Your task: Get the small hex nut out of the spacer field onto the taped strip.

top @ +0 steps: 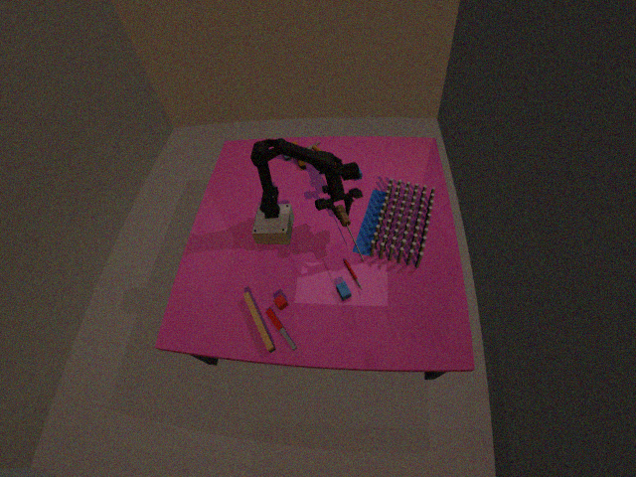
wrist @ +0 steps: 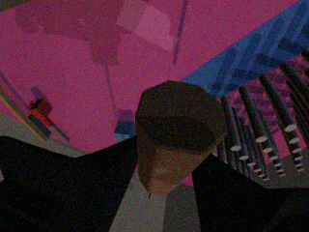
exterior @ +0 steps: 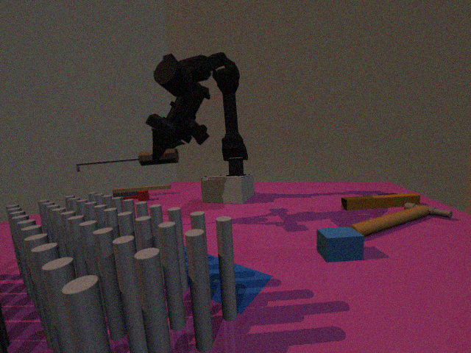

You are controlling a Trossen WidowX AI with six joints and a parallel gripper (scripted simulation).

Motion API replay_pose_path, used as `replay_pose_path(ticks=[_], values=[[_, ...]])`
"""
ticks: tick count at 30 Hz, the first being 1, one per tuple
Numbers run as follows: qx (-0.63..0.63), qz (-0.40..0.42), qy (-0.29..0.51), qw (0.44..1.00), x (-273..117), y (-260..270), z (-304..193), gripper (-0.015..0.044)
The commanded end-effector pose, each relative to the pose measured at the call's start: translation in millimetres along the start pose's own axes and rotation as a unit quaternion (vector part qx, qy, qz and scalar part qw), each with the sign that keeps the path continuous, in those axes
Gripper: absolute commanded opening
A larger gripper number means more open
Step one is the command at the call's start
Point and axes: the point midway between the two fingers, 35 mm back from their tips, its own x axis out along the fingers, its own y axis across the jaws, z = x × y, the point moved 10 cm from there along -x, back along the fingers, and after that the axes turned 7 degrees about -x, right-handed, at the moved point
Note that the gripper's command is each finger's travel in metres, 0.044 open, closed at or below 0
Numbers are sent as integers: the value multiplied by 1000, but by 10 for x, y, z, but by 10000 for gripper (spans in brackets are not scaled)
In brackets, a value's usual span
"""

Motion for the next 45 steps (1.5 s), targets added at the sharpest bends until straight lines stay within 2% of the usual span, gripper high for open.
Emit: replay_pose_path(ticks=[1,25,45], values=[[44,26,5,999,92,69,-218,0],[260,175,2,950,717,862,-1243,0],[266,179,2,947,909,859,-1203,0]])
